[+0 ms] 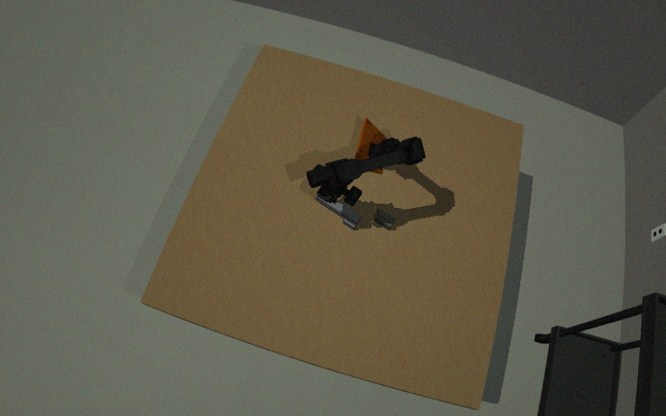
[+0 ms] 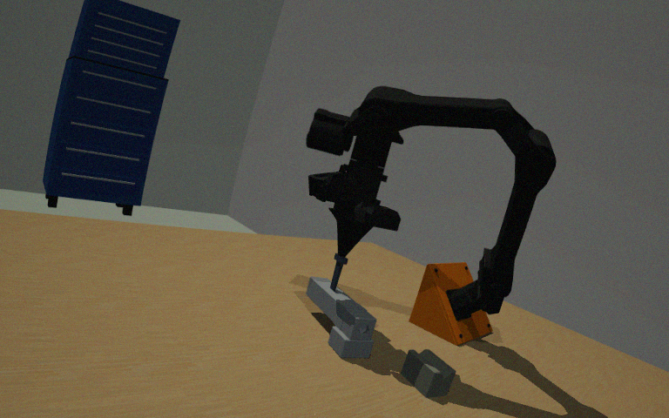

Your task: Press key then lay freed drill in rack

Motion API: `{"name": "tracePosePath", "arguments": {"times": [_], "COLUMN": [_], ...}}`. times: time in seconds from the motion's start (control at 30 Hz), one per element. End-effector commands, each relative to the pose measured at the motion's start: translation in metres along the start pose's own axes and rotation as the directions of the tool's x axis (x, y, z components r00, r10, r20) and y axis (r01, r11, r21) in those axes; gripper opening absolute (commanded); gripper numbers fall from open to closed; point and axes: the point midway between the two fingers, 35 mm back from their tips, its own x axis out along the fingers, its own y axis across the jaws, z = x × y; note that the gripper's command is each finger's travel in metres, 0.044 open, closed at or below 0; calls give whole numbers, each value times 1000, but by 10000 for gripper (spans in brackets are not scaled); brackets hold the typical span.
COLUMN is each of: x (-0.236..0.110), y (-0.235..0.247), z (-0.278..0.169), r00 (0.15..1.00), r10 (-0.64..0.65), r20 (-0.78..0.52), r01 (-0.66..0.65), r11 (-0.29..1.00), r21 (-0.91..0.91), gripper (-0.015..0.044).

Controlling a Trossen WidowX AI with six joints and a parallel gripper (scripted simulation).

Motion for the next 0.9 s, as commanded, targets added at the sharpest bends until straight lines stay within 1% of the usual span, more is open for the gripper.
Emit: {"name": "tracePosePath", "arguments": {"times": [0.0, 0.87], "x": [5, 13], "y": [0, 2], "z": [0, -2], "r00": [1000, 1000], "r10": [1, 1], "r20": [-6, -6], "r01": [-1, -1], "r11": [1000, 1000], "r21": [2, 2], "gripper": [0, 0]}}
